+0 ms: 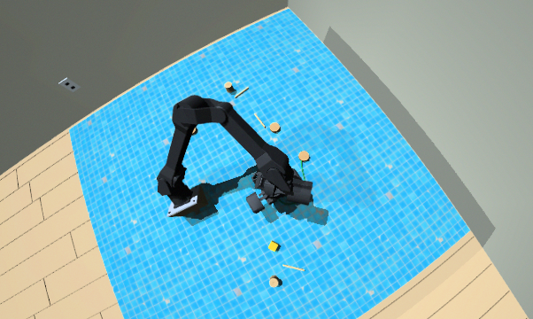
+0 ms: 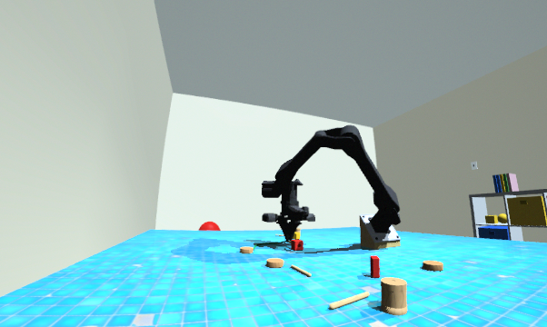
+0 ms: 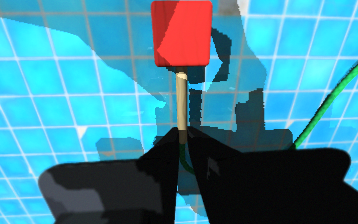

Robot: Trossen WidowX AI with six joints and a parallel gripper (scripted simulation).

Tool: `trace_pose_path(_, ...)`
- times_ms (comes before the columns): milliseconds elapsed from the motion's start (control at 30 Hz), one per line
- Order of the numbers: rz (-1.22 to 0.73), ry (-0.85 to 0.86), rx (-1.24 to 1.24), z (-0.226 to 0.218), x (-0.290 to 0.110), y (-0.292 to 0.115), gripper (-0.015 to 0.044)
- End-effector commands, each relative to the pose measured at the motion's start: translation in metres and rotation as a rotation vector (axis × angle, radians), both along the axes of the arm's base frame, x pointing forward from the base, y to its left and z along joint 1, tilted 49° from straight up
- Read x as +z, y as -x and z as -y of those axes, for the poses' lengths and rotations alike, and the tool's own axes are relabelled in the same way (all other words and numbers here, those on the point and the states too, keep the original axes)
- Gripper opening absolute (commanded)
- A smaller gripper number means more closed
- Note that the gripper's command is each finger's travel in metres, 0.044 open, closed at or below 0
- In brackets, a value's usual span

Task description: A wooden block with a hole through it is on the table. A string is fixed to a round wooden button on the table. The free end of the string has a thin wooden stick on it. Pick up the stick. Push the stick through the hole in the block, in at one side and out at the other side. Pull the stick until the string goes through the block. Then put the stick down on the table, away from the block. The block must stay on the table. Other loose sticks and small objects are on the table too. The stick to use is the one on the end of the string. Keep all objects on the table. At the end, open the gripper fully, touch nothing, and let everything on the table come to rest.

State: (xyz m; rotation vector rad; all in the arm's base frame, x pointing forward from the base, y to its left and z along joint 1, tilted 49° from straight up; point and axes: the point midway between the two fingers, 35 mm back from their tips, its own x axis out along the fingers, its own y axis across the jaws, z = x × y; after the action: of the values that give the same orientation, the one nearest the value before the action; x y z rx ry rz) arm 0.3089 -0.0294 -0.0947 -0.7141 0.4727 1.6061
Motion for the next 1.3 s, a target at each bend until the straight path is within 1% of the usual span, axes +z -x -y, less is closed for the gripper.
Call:
trace_pose_path(0,-0.005,-0.003,-0.004,-0.005,0.005,0.002,0.0000)
trace_pose_path(900,-0.006,-0.003,-0.004,-0.027,0.029,0.008,0.0000)
trace_pose_path(1067,0.000,-0.001,0.001,-0.025,0.027,0.007,0.0124)
trace_pose_path(1200,0.000,0.000,0.001,-0.023,0.029,0.006,0.0124)
trace_pose_path(1267,0.000,0.003,0.000,-0.008,0.041,0.003,0.0124)
